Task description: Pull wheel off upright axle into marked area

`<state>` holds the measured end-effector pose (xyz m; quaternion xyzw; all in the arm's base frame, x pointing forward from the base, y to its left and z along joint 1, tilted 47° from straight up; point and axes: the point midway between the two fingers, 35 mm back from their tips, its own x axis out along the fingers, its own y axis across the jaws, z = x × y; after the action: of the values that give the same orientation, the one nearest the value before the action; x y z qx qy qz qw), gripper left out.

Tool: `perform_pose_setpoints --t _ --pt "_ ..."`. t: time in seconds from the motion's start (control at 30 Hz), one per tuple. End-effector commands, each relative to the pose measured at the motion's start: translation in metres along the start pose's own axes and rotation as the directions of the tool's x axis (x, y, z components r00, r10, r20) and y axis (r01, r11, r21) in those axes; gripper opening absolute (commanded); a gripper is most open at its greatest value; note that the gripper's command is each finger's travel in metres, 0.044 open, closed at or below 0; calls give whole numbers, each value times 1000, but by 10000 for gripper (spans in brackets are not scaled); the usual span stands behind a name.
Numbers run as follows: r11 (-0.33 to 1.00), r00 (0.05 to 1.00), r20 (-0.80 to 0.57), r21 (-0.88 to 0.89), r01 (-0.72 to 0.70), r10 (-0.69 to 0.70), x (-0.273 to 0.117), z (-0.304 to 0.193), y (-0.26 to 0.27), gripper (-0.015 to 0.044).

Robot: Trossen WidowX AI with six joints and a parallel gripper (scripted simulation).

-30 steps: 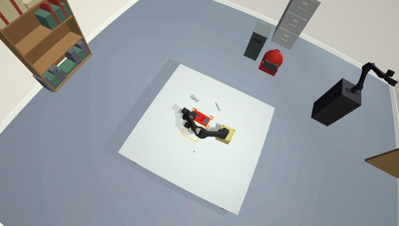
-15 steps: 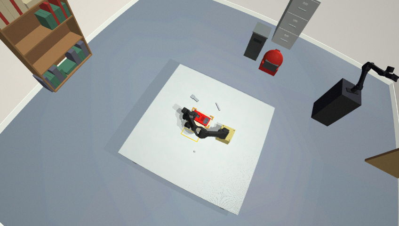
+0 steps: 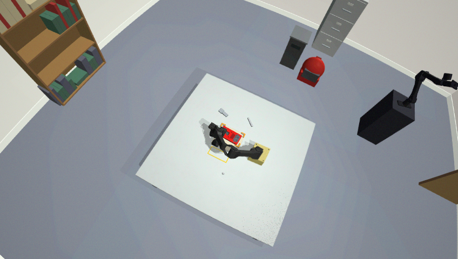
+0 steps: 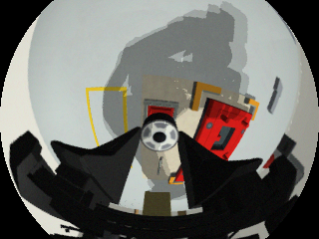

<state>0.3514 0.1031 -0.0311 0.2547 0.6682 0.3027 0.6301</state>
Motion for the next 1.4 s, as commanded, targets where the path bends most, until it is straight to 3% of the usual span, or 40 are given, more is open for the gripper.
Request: perform_pose_setpoints --t 0.0,1.37 --pt "1000 1000 5 -3 2 -2 -4 1 0 0" --pt "1000 1000 6 0 1 -1 -17 1 -1 0"
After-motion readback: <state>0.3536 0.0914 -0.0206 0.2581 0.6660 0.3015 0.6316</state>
